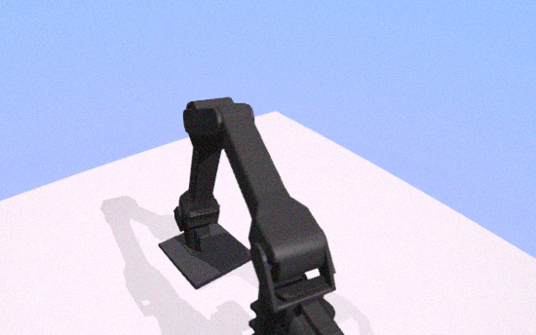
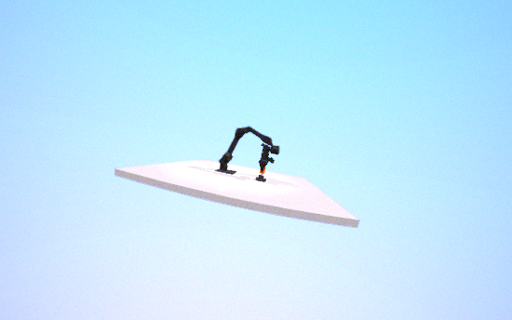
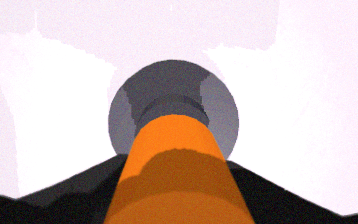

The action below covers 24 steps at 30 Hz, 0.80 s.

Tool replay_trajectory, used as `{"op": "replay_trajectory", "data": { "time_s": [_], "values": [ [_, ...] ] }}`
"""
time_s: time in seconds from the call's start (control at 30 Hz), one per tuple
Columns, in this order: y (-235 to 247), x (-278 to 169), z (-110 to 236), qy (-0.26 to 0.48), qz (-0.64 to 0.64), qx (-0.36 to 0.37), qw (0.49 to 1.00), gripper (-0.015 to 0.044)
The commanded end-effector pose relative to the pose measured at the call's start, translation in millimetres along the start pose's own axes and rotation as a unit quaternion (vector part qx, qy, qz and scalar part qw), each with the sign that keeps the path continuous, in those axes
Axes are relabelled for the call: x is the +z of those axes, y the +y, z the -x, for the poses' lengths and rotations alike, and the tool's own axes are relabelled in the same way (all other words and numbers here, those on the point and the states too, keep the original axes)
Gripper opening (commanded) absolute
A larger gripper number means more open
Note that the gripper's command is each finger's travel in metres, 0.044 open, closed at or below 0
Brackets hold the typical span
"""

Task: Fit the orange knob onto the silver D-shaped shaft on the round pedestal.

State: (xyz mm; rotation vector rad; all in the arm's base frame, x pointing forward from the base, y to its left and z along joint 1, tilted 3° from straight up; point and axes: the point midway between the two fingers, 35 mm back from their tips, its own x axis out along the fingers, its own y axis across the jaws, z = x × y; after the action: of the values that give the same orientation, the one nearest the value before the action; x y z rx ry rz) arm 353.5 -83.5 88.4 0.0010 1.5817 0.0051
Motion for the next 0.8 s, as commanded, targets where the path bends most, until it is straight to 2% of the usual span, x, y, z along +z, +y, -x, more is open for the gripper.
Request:
{"op": "replay_trajectory", "data": {
  "time_s": [0.0,0.4,0.6,0.77],
  "values": [
    [0.6,-0.6,-0.4,0.000,-0.002,0.000,1.000,0.0000],
    [-0.1,-0.3,5.0,0.000,-0.006,0.000,1.000,0.0000],
    [-0.8,1.6,4.3,0.000,-0.101,0.000,0.995,0.0000],
    [-0.8,1.6,2.1,0.000,-0.106,0.000,0.994,0.0000]
  ]
}}
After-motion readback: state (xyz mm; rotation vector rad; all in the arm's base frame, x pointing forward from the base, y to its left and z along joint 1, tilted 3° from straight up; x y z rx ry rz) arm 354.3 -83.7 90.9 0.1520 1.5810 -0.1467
